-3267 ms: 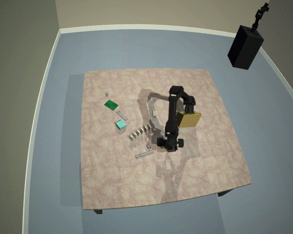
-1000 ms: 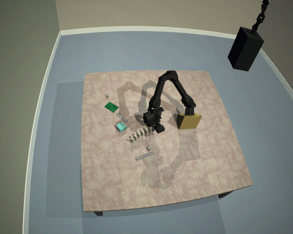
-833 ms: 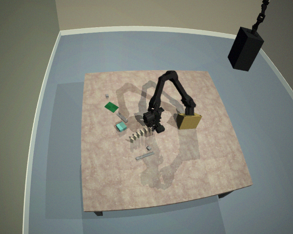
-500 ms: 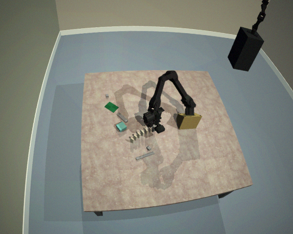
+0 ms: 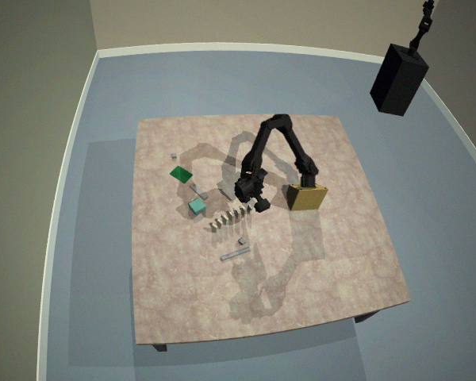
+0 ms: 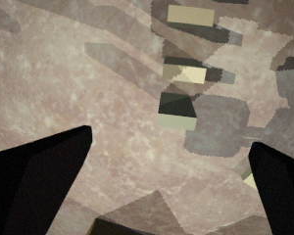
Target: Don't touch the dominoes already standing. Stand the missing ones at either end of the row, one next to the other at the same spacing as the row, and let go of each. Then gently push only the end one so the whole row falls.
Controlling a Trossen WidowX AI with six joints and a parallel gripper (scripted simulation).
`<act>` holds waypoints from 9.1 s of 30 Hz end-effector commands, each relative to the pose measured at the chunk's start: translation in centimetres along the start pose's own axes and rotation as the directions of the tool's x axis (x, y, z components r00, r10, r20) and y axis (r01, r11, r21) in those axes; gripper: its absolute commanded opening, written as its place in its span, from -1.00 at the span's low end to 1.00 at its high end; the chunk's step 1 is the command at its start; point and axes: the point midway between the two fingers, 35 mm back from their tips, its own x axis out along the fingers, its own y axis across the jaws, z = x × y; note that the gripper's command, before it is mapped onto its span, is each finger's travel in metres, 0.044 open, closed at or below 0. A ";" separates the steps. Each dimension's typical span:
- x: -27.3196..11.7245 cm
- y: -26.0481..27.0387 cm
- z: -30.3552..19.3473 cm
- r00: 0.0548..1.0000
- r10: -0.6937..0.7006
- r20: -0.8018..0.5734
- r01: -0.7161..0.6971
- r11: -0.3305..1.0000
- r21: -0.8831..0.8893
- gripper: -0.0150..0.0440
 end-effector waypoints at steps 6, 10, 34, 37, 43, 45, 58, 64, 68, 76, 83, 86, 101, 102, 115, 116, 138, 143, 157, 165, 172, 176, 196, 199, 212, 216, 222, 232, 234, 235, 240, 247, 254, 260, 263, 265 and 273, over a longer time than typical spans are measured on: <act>-8.4 -0.2 -0.3 1.000 0.007 0.025 -0.008 1.000 0.022 1.00; -8.3 -0.4 -0.3 1.000 0.007 0.025 -0.008 1.000 0.011 1.00; -0.2 -10.2 -7.7 1.000 -0.006 0.016 0.017 0.505 -0.863 1.00; -0.2 -10.2 -7.7 1.000 -0.006 0.016 0.017 0.505 -0.863 1.00; -0.1 -10.2 -7.7 1.000 -0.006 0.016 0.017 0.505 -0.863 1.00; 1.0 -10.2 -7.5 1.000 -0.005 0.017 0.017 0.505 -0.863 1.00; 6.4 -10.1 -7.5 1.000 -0.009 0.015 0.017 0.505 -0.863 1.00; 7.3 -10.1 -7.4 1.000 -0.010 0.014 0.017 0.505 -0.863 1.00; 7.8 -10.1 -7.4 1.000 -0.010 0.014 0.017 0.505 -0.863 1.00; 7.8 -10.1 -7.4 1.000 -0.010 0.014 0.017 0.505 -0.863 0.91; 7.8 -10.1 -7.4 1.000 -0.010 0.014 0.017 0.505 -0.863 0.29; 7.8 -10.1 -7.4 1.000 -0.010 0.014 0.017 0.505 -0.863 0.02; 5.0 -10.0 -7.3 1.000 -0.009 0.015 0.017 0.505 -0.863 -0.13; 3.8 -9.9 -7.2 1.000 -0.008 0.015 0.017 0.505 -0.863 -0.13; -8.2 -9.2 -6.6 1.000 -0.002 0.017 0.015 0.504 -0.863 -0.13; -8.2 -9.2 -6.6 1.000 -0.002 0.017 0.015 0.504 -0.863 -0.13; -8.3 -25.8 -13.6 1.000 -0.011 0.015 0.002 0.858 0.513 -0.13; -8.3 -25.8 -13.6 1.000 -0.011 0.015 0.002 0.858 0.513 -0.13; -5.7 -24.7 -12.6 0.984 0.083 0.158 -0.160 0.798 0.580 -0.13; -4.0 -24.3 -11.7 0.948 0.113 0.297 -0.279 0.745 0.606 -0.13; -2.8 -24.4 -11.0 0.901 0.102 0.421 -0.364 0.706 0.608 -0.13; -2.3 -24.5 -10.7 0.869 0.082 0.489 -0.403 0.690 0.601 -0.13; -1.2 -26.1 -10.7 0.645 -0.131 0.753 -0.479 0.698 0.532 -0.13; -1.3 -26.3 -11.0 0.604 -0.172 0.779 -0.471 0.711 0.522 -0.13; -2.2 -26.8 -12.7 0.409 -0.341 0.846 -0.369 0.786 0.496 -0.13; -2.6 -26.6 -13.4 0.346 -0.386 0.855 -0.316 0.810 0.494 -0.13; -3.4 -26.1 -14.5 0.250 -0.443 0.861 -0.219 0.840 0.496 -0.13; -4.9 -24.5 -16.3 0.097 -0.501 0.860 -0.018 0.863 0.505 -0.13; -5.1 -24.2 -16.5 0.077 -0.505 0.859 0.012 0.862 0.506 -0.13; -5.1 -24.1 -16.5 0.075 -0.506 0.859 0.016 0.862 0.506 -0.13; -5.1 -24.1 -16.5 0.075 -0.506 0.859 0.016 0.862 0.506 -0.13; -5.1 -24.1 -16.5 0.075 -0.506 0.859 0.016 0.862 0.506 -0.13; -5.1 -24.1 -16.5 0.075 -0.506 0.859 0.016 0.862 0.506 -0.13; -4.4 -24.5 -16.4 0.077 -0.504 0.860 0.020 0.864 0.504 -0.13; -4.0 -24.7 -16.4 0.079 -0.502 0.861 0.022 0.864 0.502 -0.13; -3.7 -24.8 -16.3 0.080 -0.502 0.861 0.024 0.865 0.501 -0.13; -2.4 -25.2 -16.2 0.083 -0.498 0.863 0.030 0.867 0.498 -0.13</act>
